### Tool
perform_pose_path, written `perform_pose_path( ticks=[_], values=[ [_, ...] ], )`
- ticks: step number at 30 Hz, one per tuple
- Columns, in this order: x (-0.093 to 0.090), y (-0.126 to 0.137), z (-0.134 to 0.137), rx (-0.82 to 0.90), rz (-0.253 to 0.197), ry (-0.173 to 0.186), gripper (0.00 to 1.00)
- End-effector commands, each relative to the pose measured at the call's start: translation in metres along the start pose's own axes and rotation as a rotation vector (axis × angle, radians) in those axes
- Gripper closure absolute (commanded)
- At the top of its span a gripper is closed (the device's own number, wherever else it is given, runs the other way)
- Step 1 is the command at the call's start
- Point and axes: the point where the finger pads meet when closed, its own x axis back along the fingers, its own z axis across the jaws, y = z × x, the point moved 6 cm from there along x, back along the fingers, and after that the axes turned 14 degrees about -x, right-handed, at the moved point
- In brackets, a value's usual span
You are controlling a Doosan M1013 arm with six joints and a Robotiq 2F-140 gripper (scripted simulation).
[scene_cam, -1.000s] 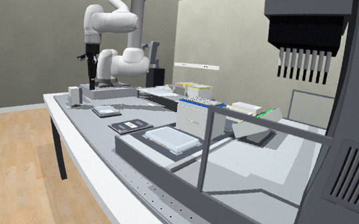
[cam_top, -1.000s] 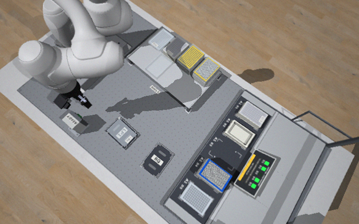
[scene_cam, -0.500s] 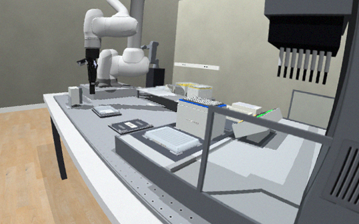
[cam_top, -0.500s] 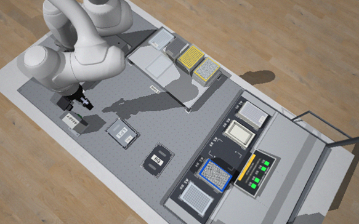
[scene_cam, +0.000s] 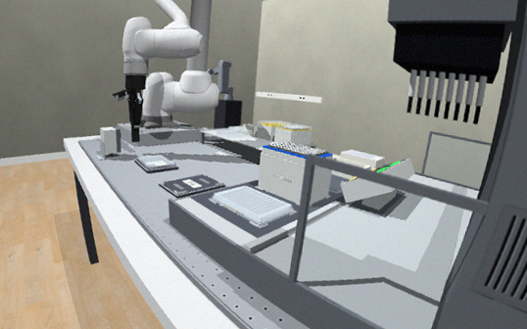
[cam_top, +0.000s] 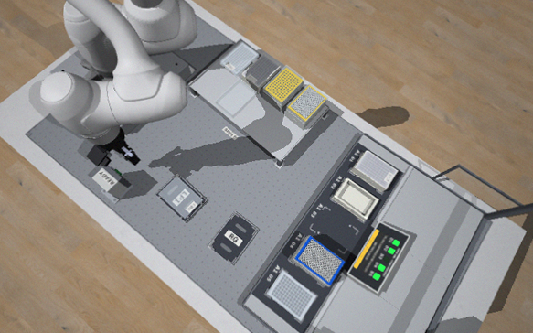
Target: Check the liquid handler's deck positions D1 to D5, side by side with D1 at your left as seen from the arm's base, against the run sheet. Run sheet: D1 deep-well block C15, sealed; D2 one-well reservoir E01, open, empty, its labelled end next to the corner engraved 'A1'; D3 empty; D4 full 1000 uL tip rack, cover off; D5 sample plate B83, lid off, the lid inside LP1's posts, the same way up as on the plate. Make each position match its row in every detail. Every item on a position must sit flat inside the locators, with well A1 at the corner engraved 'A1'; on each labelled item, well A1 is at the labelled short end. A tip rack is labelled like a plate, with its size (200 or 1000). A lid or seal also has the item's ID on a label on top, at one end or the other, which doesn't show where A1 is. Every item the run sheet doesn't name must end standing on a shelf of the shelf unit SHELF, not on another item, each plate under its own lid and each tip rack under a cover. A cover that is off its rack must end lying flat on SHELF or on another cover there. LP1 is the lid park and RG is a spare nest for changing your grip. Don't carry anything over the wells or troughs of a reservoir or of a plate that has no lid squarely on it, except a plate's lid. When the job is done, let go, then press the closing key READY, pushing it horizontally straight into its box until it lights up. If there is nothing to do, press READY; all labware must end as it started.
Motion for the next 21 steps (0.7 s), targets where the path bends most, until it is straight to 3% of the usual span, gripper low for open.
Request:
perform_pose_path(
  ticks=[1, 21],
  values=[
    [0.000, 0.000, 0.000, 0.000, 0.000, -0.001, 0.90],
    [0.000, -0.026, -0.007, 0.000, 0.000, -0.001, 0.90]
  ],
)
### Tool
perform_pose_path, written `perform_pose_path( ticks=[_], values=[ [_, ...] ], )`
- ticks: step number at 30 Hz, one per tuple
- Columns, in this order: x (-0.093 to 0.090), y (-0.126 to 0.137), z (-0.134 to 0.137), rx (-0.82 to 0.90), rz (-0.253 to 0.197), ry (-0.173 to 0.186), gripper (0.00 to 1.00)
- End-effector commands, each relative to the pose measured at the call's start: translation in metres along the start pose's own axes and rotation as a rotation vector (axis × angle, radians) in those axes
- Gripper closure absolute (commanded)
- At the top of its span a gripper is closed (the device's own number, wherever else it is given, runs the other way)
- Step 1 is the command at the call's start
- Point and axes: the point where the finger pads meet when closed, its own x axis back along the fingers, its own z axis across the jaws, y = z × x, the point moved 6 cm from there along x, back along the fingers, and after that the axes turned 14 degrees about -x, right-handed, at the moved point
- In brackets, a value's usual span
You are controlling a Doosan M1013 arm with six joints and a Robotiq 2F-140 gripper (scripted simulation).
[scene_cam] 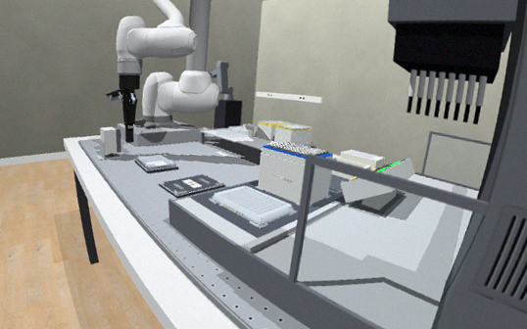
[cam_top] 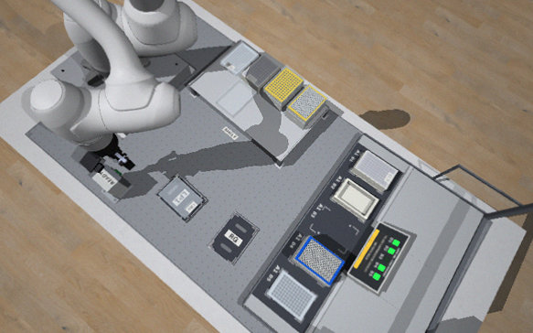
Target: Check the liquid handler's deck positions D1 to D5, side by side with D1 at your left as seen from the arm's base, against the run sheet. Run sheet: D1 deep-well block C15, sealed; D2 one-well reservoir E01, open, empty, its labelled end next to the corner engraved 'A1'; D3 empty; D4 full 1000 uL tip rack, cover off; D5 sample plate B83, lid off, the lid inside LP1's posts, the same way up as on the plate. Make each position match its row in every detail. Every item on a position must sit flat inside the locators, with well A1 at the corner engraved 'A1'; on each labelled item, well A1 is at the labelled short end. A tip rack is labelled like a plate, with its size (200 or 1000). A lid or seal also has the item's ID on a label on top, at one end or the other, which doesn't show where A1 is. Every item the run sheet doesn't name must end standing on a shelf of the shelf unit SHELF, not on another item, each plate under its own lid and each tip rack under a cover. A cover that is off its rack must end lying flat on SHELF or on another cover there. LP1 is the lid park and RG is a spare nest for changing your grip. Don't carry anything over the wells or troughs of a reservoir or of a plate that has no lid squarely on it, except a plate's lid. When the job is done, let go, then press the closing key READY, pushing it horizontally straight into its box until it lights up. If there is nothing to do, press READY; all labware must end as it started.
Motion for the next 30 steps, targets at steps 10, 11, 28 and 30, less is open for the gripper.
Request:
perform_pose_path(
  ticks=[10, 11, 28, 30],
  values=[
    [0.000, -0.016, -0.004, 0.000, 0.000, -0.001, 0.90],
    [0.000, -0.016, -0.004, 0.000, 0.000, -0.001, 0.90],
    [0.000, -0.021, -0.006, 0.000, 0.000, -0.001, 0.90],
    [0.000, -0.022, -0.006, 0.000, 0.000, -0.001, 0.90]
  ],
)
